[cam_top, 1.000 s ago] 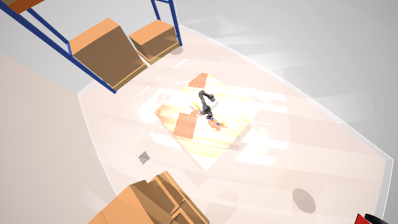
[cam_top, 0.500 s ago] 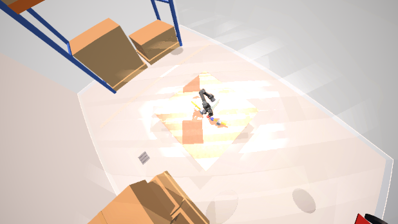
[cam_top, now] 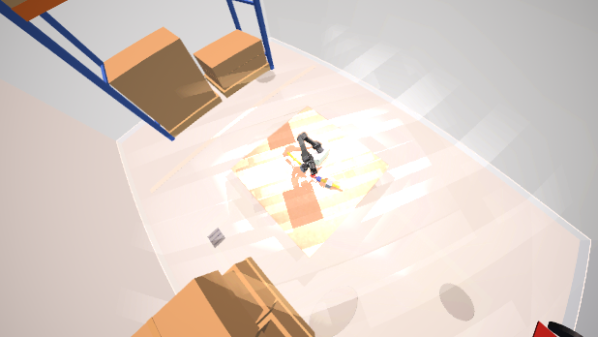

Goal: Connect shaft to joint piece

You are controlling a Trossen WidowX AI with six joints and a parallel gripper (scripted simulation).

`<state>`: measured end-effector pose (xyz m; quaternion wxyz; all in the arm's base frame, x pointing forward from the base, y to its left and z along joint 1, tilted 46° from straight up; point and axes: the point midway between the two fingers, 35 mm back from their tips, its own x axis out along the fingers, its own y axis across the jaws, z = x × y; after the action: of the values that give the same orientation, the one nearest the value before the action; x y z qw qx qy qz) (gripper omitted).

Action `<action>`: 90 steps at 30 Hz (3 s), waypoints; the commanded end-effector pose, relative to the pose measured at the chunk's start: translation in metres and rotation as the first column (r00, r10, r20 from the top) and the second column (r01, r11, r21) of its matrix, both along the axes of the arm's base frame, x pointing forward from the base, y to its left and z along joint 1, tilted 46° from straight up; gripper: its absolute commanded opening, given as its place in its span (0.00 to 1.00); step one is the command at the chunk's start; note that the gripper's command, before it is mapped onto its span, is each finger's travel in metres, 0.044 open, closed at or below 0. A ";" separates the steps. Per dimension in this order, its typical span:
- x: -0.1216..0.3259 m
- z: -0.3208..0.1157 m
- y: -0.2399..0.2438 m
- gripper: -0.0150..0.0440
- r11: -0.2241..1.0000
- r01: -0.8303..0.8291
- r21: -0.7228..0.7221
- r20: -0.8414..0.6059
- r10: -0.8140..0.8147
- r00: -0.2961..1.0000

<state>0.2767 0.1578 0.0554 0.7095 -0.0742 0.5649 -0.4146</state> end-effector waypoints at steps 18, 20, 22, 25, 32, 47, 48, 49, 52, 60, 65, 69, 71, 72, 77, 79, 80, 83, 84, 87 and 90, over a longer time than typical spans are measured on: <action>-0.002 0.014 -0.057 1.00 0.810 0.477 0.341 0.250 -0.567 0.785; -0.002 0.015 -0.061 1.00 0.775 0.509 0.376 0.260 -0.615 0.745; -0.003 0.016 -0.066 1.00 0.737 0.538 0.410 0.267 -0.661 0.701; -0.004 0.017 -0.073 1.00 0.675 0.575 0.462 0.273 -0.725 0.632; -0.007 0.020 -0.089 1.00 0.515 0.634 0.577 0.263 -0.852 0.453; -0.004 0.029 -0.101 1.00 0.520 0.619 0.589 0.263 -0.847 0.462; -0.002 0.034 -0.106 1.00 0.542 0.606 0.582 0.266 -0.832 0.488; 0.000 0.039 -0.111 1.00 0.563 0.593 0.575 0.269 -0.815 0.513; 0.004 0.056 -0.128 1.00 0.628 0.555 0.546 0.281 -0.761 0.585; 0.002 0.110 -0.185 1.00 0.790 0.451 0.415 0.292 -0.585 0.756; -0.009 0.144 -0.219 1.00 0.867 0.381 0.321 0.259 -0.467 0.845; -0.024 0.171 -0.245 1.00 0.914 0.321 0.246 0.209 -0.374 0.904; -0.032 0.183 -0.256 1.00 0.932 0.293 0.213 0.179 -0.333 0.926; -0.034 0.186 -0.259 1.00 0.936 0.286 0.205 0.170 -0.322 0.931; -0.035 0.187 -0.260 1.00 0.938 0.283 0.202 0.167 -0.318 0.933; -0.035 0.187 -0.260 1.00 0.937 0.287 0.201 0.170 -0.322 0.931; -0.035 0.186 -0.261 1.00 0.934 0.298 0.199 0.181 -0.334 0.925; -0.033 0.180 -0.267 1.00 0.914 0.359 0.188 0.239 -0.397 0.886; -0.033 0.178 -0.268 1.00 0.906 0.380 0.186 0.260 -0.418 0.870; -0.032 0.172 -0.274 1.00 0.879 0.441 0.181 0.324 -0.477 0.817; -0.032 0.165 -0.279 1.00 0.848 0.498 0.182 0.387 -0.528 0.756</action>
<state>0.2461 -0.1153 0.2281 0.6838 0.1766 0.4480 -0.5482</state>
